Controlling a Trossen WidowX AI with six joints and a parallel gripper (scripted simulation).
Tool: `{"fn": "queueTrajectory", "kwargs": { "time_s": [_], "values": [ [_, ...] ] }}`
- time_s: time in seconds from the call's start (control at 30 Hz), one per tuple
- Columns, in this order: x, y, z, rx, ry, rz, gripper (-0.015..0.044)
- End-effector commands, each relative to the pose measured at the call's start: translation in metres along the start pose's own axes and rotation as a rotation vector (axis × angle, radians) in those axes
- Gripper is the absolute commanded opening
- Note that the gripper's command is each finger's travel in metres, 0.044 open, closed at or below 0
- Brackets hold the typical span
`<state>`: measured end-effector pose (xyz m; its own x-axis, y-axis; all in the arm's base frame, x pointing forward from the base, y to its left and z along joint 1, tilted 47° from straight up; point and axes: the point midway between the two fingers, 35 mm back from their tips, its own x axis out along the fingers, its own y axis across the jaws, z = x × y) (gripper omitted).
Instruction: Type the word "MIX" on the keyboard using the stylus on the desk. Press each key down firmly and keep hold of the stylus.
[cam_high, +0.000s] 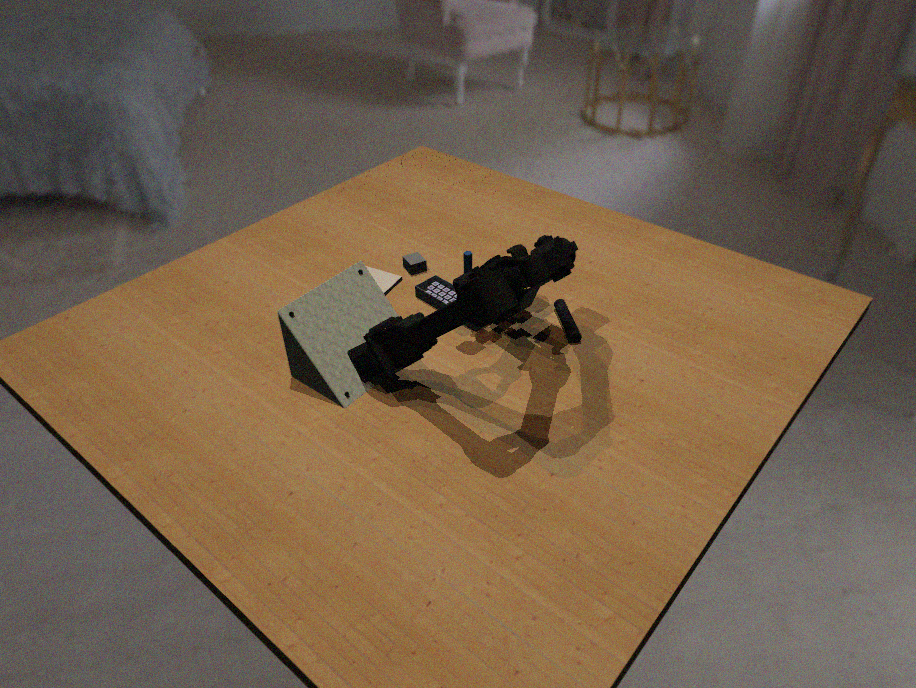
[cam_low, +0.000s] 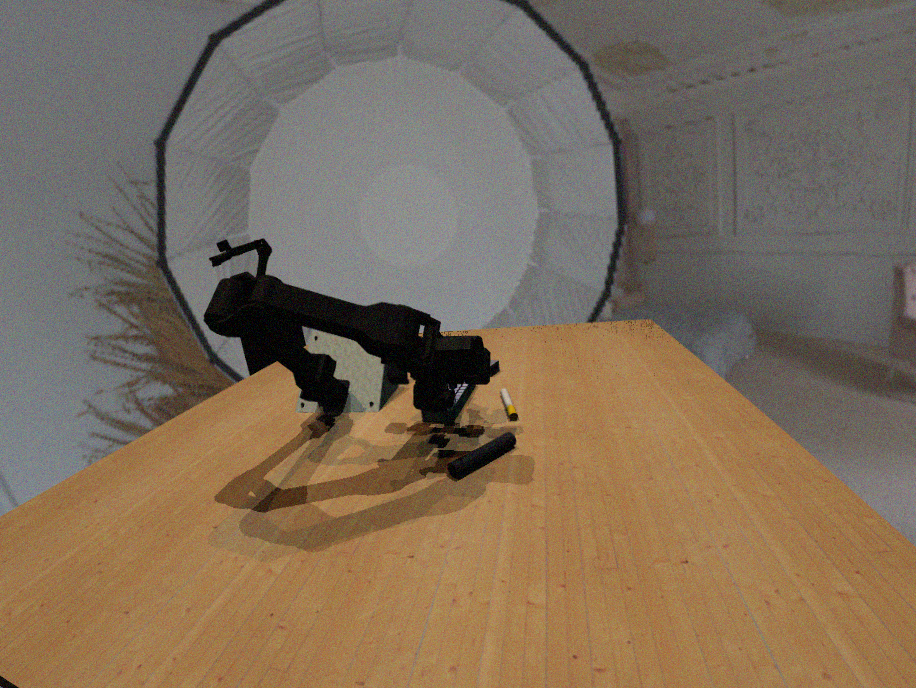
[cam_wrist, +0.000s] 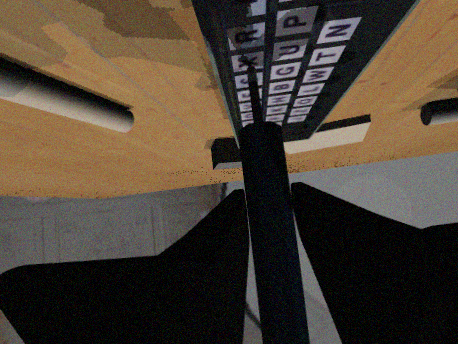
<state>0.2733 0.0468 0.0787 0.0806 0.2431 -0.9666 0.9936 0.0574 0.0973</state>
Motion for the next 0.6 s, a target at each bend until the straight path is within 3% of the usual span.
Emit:
{"fn": "queueTrajectory", "kwargs": {
  "time_s": [0.0,0.57],
  "values": [
    [-0.007,0.001,-0.012,0.001,0.001,0.003,0.0081],
    [-0.014,0.0,-0.027,-0.002,0.001,-0.003,0.0081]
  ]
}}
